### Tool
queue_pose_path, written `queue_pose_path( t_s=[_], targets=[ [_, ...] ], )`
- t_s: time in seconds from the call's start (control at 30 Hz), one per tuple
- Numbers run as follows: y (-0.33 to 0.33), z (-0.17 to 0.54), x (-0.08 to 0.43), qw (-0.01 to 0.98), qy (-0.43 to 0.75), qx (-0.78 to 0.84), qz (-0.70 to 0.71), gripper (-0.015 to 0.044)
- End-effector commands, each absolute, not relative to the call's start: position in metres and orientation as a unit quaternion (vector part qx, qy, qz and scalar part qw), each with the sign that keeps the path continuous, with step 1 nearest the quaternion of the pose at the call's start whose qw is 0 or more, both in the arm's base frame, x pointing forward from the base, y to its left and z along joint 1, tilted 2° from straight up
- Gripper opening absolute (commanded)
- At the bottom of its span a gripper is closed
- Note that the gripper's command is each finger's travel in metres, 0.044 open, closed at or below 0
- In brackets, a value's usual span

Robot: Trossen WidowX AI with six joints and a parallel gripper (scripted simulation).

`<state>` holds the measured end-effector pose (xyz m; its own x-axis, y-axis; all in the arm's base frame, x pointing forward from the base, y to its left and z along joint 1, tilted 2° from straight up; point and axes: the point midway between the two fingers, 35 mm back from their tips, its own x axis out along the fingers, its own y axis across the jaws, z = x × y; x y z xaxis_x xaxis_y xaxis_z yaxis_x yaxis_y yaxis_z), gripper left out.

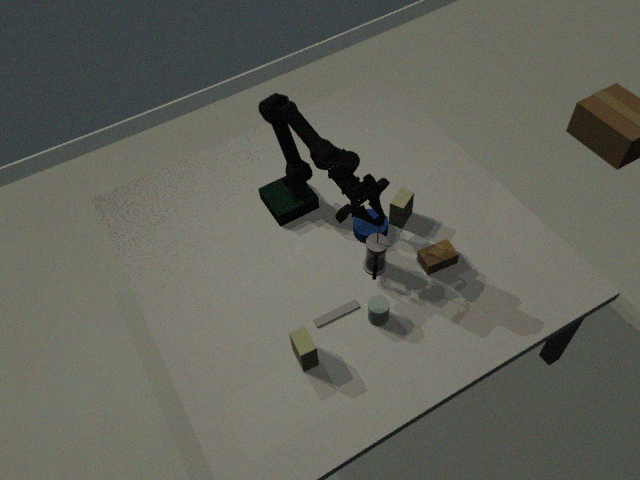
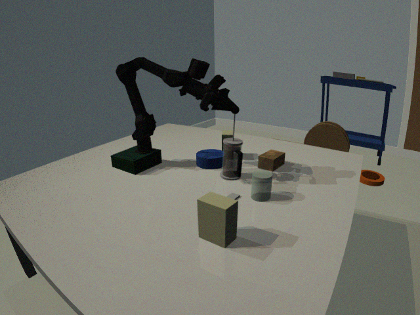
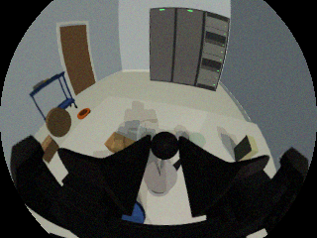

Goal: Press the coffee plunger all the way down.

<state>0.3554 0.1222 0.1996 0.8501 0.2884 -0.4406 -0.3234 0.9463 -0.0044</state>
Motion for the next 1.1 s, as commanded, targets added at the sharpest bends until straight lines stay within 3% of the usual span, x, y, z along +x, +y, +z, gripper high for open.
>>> queue_pose_path(
  t_s=[0.0,1.07],
  targets=[
    [0.121,0.165,0.352,0.951,0.261,-0.046,0.157,0.0118],
    [0.124,0.115,0.362,0.952,0.26,-0.046,0.157,0.0118]
  ],
)
